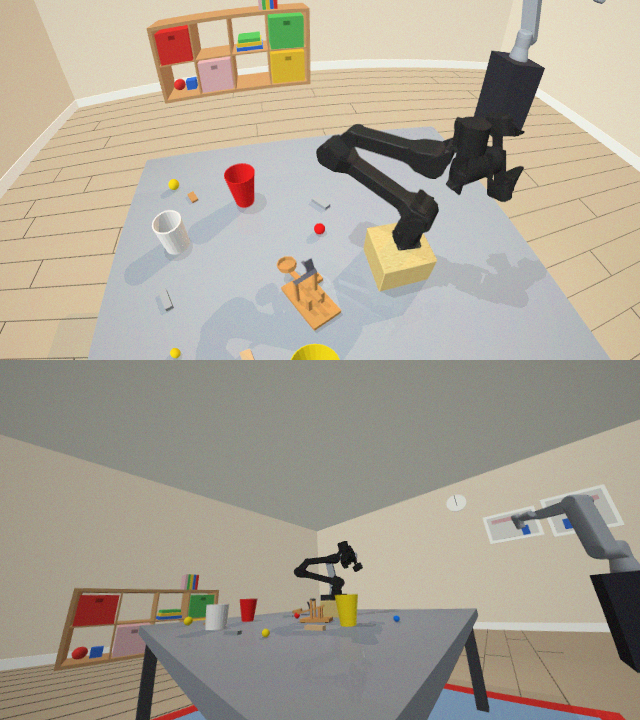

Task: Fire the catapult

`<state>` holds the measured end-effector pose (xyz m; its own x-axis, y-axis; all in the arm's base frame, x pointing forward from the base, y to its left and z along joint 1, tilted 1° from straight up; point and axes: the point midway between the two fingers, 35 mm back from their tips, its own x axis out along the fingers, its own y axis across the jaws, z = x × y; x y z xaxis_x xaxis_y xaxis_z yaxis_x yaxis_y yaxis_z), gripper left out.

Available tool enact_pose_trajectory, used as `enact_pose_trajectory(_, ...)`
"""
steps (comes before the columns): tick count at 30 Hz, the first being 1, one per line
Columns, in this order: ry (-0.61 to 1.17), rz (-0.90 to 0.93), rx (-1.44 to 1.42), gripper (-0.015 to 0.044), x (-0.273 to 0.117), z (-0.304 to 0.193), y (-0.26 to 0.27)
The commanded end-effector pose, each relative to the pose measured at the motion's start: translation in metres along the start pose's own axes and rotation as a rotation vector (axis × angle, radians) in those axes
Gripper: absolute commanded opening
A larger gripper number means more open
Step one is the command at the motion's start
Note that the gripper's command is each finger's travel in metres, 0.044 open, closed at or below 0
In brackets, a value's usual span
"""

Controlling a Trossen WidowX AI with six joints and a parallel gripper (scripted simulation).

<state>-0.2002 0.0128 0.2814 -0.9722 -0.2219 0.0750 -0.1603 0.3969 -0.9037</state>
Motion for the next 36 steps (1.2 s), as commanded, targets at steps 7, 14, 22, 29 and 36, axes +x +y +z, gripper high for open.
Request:
enact_pose_trajectory(7, 0.129, 0.111, 0.081, 0.044, -0.004, -0.031, 0.019)
enact_pose_trajectory(14, 0.295, 0.239, 0.193, 0.044, -0.017, -0.067, 0.045)
enact_pose_trajectory(22, 0.488, 0.371, 0.324, 0.044, -0.042, -0.104, 0.073)
enact_pose_trajectory(29, 0.668, 0.484, 0.44, 0.044, -0.075, -0.132, 0.098)
enact_pose_trajectory(36, 0.849, 0.588, 0.562, 0.044, -0.116, -0.152, 0.121)
